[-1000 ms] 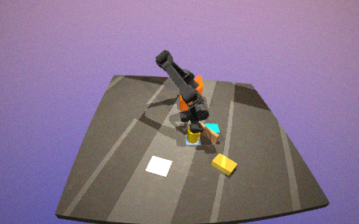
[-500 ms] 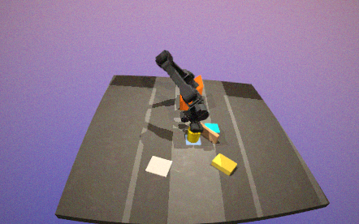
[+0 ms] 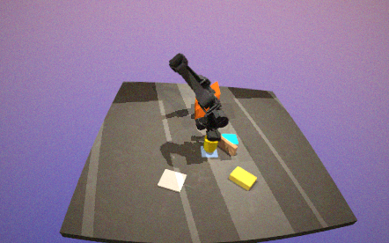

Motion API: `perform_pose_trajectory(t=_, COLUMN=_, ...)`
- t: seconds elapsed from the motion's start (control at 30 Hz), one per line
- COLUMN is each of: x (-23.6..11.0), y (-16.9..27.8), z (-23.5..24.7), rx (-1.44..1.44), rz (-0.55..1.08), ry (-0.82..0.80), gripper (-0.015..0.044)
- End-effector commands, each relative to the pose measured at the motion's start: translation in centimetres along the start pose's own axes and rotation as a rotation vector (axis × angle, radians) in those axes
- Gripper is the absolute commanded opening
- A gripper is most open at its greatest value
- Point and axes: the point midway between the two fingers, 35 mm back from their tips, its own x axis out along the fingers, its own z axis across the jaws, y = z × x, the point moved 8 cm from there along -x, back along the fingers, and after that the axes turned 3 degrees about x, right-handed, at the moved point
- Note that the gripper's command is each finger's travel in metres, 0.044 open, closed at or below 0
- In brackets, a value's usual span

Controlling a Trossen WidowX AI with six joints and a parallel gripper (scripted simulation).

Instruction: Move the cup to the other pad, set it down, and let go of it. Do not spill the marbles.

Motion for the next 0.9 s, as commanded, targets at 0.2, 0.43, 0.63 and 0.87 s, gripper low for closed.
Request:
perform_pose_trajectory(t=0.2, x=-4.2, y=0.1, z=0.2, rx=0.005, rz=0.006, ry=-0.013, gripper=0.0)
perform_pose_trajectory(t=0.43, x=-6.5, y=0.1, z=-0.1, rx=0.004, rz=0.003, ry=-0.013, gripper=0.0)
perform_pose_trajectory(t=0.63, x=-6.1, y=0.2, z=-0.1, rx=-0.004, rz=-0.002, ry=-0.014, gripper=0.0)
perform_pose_trajectory(t=0.87, x=-6.1, y=0.2, z=-0.1, rx=-0.004, rz=-0.002, ry=-0.014, gripper=0.0)
